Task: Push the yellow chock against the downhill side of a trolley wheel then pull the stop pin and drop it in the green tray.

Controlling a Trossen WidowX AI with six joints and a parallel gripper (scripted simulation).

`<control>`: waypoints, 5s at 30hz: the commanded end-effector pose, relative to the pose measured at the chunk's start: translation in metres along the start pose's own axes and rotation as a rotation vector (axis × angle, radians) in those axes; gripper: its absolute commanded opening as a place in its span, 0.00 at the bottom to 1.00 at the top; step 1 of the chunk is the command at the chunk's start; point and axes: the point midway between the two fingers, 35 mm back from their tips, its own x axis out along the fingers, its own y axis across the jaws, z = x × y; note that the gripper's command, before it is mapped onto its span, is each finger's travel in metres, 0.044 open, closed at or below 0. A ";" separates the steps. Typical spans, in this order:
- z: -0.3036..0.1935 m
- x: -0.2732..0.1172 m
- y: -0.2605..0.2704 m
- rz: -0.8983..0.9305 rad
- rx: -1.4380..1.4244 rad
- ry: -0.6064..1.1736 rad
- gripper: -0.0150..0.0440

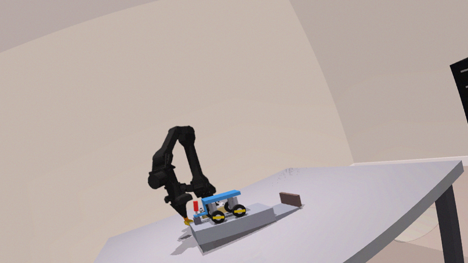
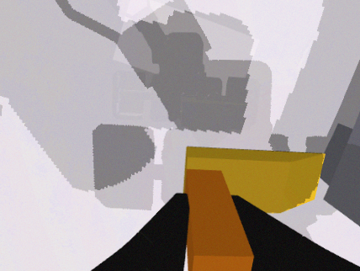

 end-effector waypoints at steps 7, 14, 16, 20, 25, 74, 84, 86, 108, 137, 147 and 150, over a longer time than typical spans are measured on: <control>0.000 -0.035 0.000 -0.004 -0.003 0.000 0.25; 0.000 -0.060 -0.001 -0.004 -0.003 0.000 0.25; 0.000 -0.067 -0.001 -0.004 -0.003 0.000 0.25; 0.000 -0.080 -0.001 -0.004 -0.003 0.000 0.25; 0.000 -0.083 -0.002 -0.004 -0.003 0.000 0.25; 0.000 -0.083 -0.002 0.000 1.518 -0.003 0.25; 0.000 -0.083 -0.002 0.001 1.768 -0.004 0.25; 0.000 -0.083 -0.002 0.001 1.768 -0.004 0.25; 0.054 -0.080 -0.036 0.003 1.842 -0.011 0.25; 0.139 -0.075 -0.085 0.008 1.842 -0.021 0.25; 0.173 -0.072 -0.104 0.010 1.842 -0.025 0.25; 0.183 -0.072 -0.110 0.010 1.842 -0.027 0.25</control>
